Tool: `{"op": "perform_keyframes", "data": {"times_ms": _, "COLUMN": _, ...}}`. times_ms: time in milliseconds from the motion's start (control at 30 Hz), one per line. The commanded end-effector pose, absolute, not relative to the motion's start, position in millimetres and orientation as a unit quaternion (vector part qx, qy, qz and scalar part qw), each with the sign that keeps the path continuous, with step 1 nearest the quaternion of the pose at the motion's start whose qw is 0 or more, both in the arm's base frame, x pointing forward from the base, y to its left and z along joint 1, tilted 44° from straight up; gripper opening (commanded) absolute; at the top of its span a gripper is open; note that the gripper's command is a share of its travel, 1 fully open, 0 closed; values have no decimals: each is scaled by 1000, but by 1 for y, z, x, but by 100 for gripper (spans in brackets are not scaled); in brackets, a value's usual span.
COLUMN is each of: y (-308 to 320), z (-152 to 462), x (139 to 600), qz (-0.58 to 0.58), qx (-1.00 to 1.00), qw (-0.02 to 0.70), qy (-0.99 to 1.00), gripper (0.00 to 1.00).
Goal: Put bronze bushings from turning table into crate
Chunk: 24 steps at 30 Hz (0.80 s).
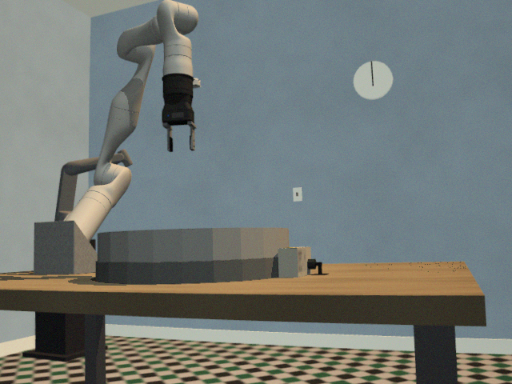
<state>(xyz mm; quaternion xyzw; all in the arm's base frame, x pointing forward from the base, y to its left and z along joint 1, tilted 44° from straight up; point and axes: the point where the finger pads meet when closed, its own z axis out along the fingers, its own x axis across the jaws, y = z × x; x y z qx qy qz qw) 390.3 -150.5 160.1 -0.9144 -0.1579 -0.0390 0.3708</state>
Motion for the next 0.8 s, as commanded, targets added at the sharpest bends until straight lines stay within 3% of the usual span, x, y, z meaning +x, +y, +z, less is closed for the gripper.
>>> {"op": "perform_keyframes", "data": {"times_ms": 0, "y": -152, "z": 138, "x": 374, "qz": -35, "qx": -913, "qw": 375, "qy": -154, "gripper": 100}}
{"op": "perform_keyframes", "data": {"times_ms": 467, "y": -153, "z": 118, "x": 363, "qz": -36, "qx": -913, "qw": 375, "qy": -155, "gripper": 100}}
{"op": "perform_keyframes", "data": {"times_ms": 633, "y": -157, "z": 69, "x": 334, "qz": -36, "qx": -913, "qw": 375, "qy": -157, "gripper": 100}}
{"op": "perform_keyframes", "data": {"times_ms": 767, "y": -157, "z": 69, "x": 334, "qz": -36, "qx": -913, "qw": 375, "qy": -157, "gripper": 100}}
